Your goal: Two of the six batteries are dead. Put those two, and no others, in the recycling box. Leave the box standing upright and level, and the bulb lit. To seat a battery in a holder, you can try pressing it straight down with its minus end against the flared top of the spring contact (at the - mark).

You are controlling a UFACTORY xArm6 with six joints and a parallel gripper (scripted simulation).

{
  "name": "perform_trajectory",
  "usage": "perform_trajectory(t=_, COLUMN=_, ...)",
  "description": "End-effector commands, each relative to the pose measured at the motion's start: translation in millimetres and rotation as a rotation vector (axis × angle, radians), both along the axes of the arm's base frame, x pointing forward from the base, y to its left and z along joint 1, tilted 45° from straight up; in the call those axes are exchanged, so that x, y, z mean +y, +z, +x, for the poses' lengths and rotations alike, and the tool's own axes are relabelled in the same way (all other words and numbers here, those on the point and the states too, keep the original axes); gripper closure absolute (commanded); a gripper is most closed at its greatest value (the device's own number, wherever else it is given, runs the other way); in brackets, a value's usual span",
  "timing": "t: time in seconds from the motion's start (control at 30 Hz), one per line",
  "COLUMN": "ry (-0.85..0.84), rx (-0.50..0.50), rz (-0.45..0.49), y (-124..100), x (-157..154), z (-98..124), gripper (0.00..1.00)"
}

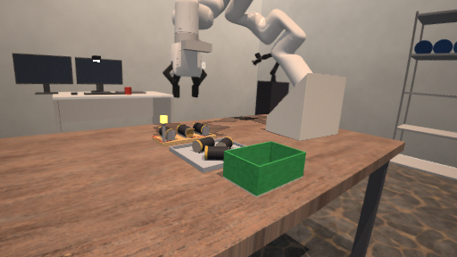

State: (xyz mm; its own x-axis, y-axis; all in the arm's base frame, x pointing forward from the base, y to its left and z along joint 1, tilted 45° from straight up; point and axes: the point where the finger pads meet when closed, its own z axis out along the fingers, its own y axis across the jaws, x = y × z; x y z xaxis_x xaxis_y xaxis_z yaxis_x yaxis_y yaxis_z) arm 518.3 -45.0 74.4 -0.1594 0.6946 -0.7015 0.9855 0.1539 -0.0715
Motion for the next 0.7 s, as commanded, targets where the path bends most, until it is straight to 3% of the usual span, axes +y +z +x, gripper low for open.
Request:
perform_trajectory(t=0.0, ry=0.002, rx=-0.003, rz=0.001, y=-7.7, x=9.5, z=-3.1, gripper=0.49)
perform_trajectory(t=0.13, ry=0.002, rx=-0.003, rz=0.001, y=-20.0, x=21.4, z=-8.9, gripper=0.49)
perform_trajectory(t=0.5, ry=0.002, rx=-0.003, rz=0.001, y=-109.4, x=108.2, z=-51.4, gripper=0.49)
perform_trajectory(t=0.67, ry=0.002, rx=-0.003, rz=0.001, y=-122.4, x=120.8, z=-57.6, gripper=0.49)
